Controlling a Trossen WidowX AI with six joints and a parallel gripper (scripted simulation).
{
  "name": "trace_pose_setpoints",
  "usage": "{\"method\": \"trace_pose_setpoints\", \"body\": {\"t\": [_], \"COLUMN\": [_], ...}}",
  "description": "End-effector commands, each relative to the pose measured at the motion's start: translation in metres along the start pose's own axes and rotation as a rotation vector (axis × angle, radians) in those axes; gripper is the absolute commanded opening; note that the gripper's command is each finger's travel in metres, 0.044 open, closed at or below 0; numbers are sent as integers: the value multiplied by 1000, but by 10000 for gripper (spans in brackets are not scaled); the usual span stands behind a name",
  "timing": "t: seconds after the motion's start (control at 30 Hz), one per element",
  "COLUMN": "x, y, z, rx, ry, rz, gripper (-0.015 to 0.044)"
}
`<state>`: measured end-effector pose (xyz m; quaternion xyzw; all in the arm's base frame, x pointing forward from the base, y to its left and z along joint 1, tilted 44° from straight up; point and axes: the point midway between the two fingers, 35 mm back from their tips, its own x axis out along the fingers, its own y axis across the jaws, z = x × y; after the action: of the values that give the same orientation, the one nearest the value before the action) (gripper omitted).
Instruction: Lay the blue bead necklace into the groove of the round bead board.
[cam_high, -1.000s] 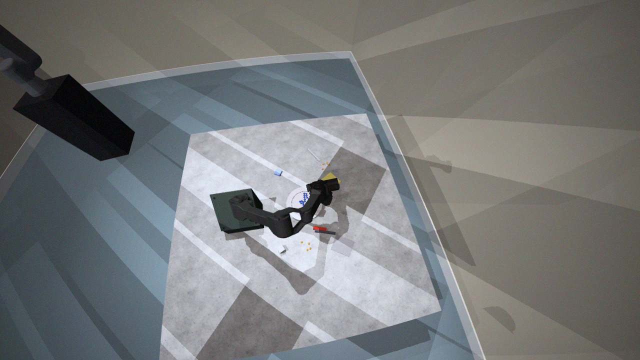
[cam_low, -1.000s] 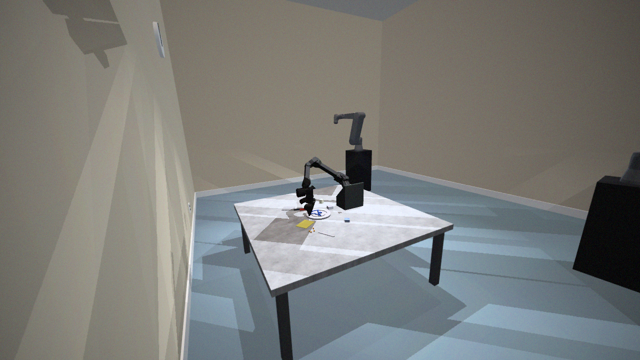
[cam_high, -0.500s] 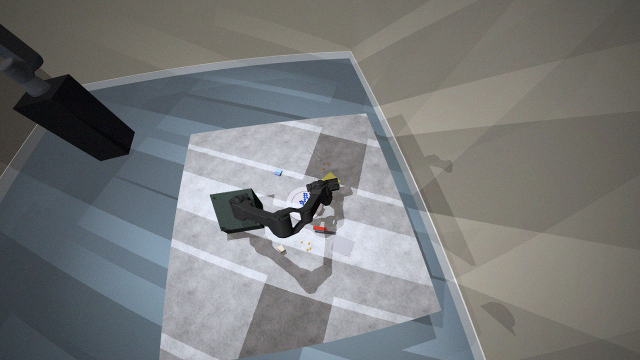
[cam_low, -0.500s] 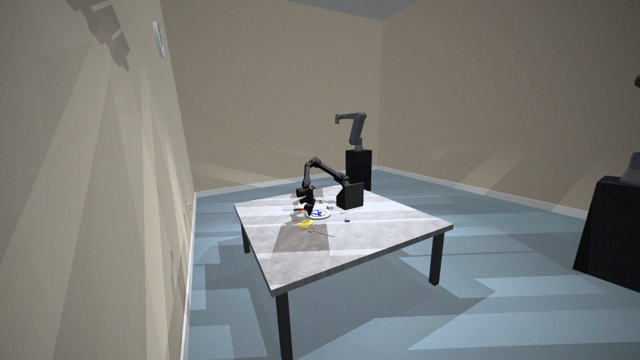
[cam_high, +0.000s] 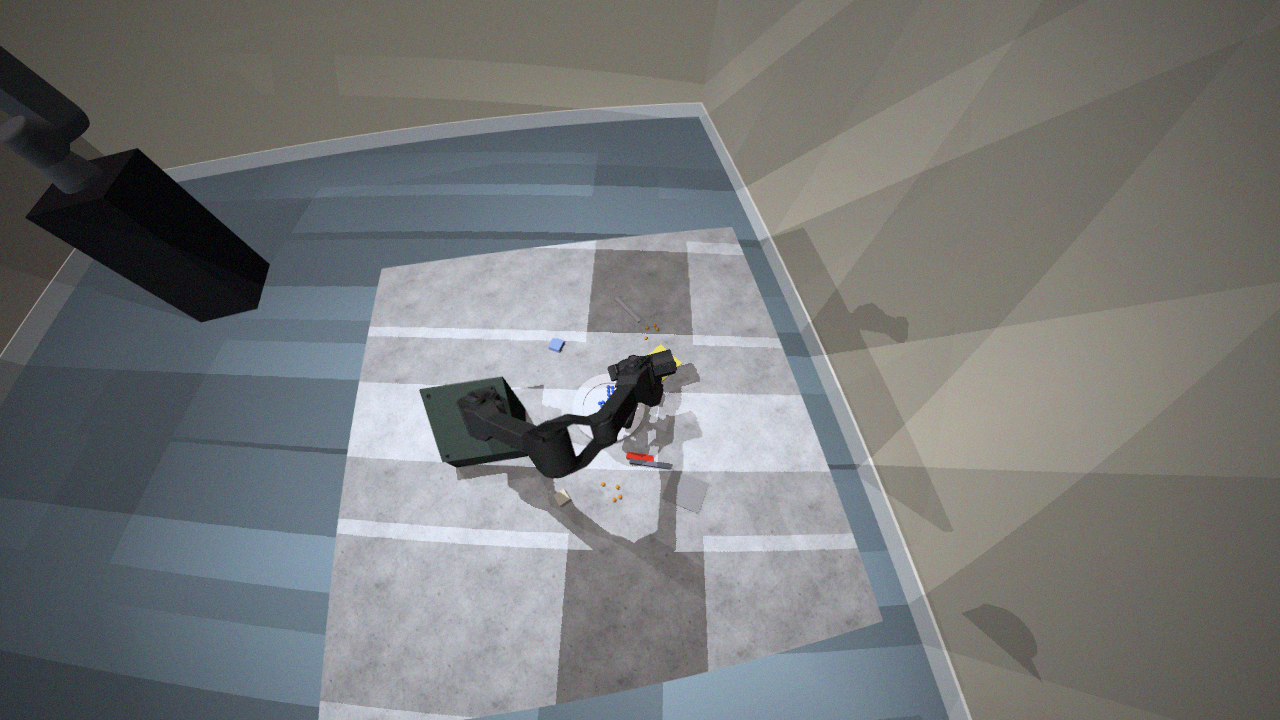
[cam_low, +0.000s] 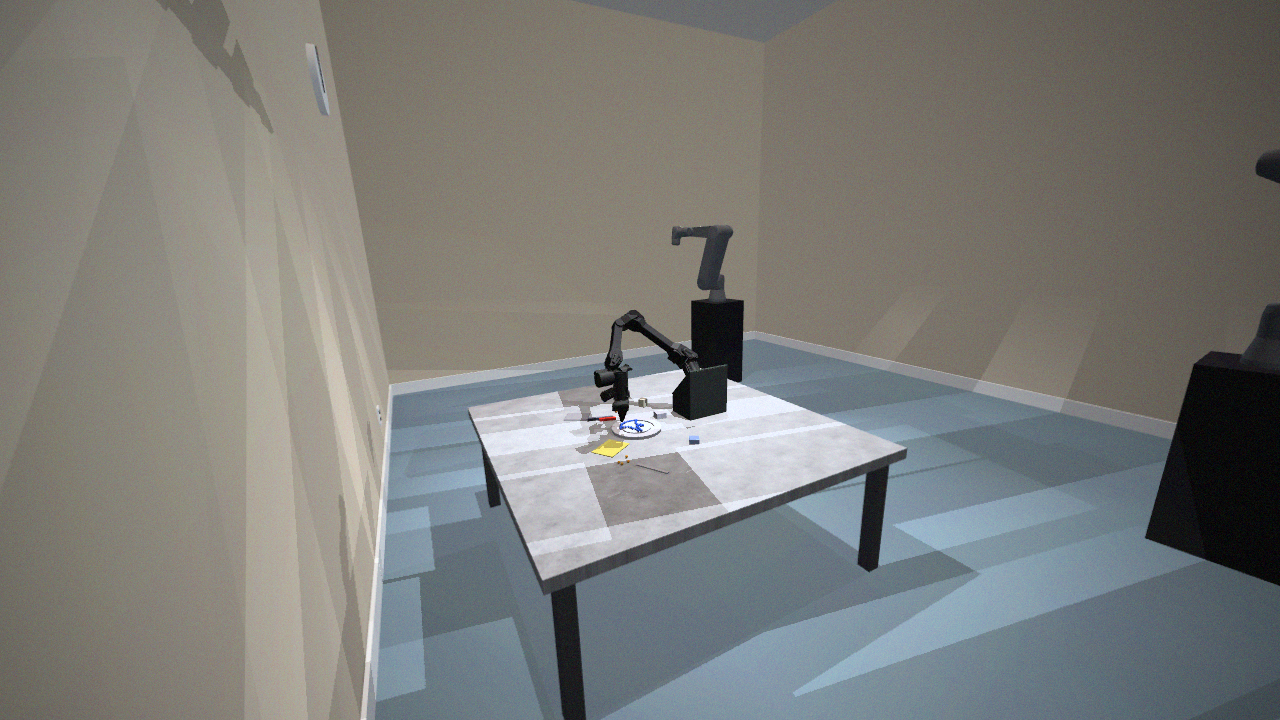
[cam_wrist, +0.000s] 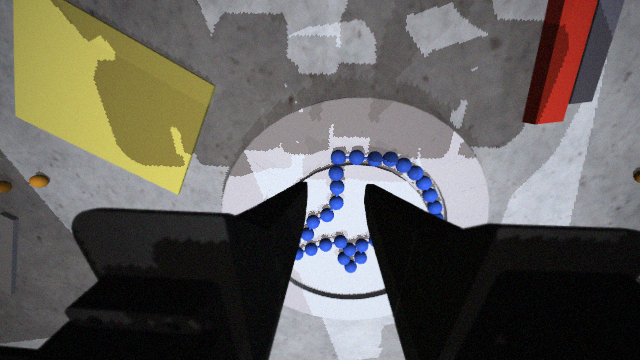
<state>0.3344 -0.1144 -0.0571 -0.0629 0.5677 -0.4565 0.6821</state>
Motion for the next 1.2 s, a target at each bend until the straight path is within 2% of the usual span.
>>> {"method": "trace_pose_setpoints", "body": {"t": [0.0,0.13,0.93,1.07,1.17], "x": [10,4,34,32,32], "y": [-1,-1,-2,-2,-2], "z": [-2,0,-2,-1,-1], "rx": [-6,1,-6,1,1], "ry": [8,0,7,5,5], "rz": [-2,0,-3,-1,-1], "gripper": [120,120,120,15,0]}}
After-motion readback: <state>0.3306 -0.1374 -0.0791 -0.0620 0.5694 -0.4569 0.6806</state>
